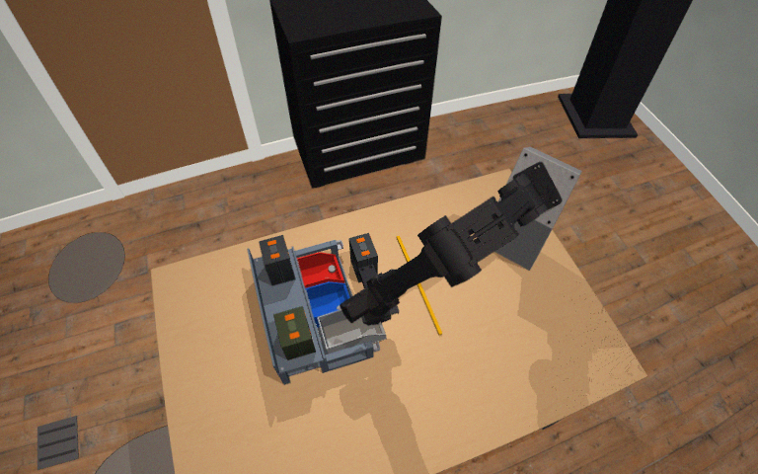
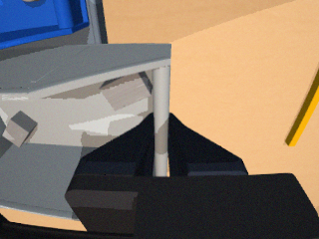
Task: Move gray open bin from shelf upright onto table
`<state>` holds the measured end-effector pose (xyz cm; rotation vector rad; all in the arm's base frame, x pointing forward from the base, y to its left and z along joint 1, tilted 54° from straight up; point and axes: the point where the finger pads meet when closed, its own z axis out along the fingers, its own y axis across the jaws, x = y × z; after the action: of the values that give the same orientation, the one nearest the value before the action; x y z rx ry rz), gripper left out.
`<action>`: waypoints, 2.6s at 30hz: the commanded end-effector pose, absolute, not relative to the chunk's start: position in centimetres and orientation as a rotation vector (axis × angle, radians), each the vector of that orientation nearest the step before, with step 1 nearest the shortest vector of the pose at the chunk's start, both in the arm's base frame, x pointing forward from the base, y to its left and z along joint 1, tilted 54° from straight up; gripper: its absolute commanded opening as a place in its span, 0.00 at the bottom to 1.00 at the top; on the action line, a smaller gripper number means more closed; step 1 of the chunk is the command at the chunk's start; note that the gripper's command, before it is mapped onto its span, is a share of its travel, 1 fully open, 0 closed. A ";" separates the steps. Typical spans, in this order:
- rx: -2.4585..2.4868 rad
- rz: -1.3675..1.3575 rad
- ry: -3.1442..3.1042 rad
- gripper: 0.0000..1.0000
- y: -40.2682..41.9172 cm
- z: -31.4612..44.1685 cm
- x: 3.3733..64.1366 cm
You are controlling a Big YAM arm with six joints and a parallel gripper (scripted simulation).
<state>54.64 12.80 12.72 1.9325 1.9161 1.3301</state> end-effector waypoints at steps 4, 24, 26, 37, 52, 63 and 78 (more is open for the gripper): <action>1.879 1.382 1.882 0.00 13.4 14.3 53.7; 1.892 1.375 1.871 0.00 13.8 10.7 50.1; 1.886 1.378 1.885 0.00 14.5 10.3 49.5; 1.886 1.375 1.888 0.00 14.9 8.8 47.8; 1.889 1.371 1.881 0.00 14.6 8.2 47.3; 1.887 1.373 1.880 0.00 14.7 8.3 47.4; 1.887 1.373 1.880 0.00 14.7 8.3 47.4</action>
<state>47.48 14.50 6.75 1.9252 1.9062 1.3334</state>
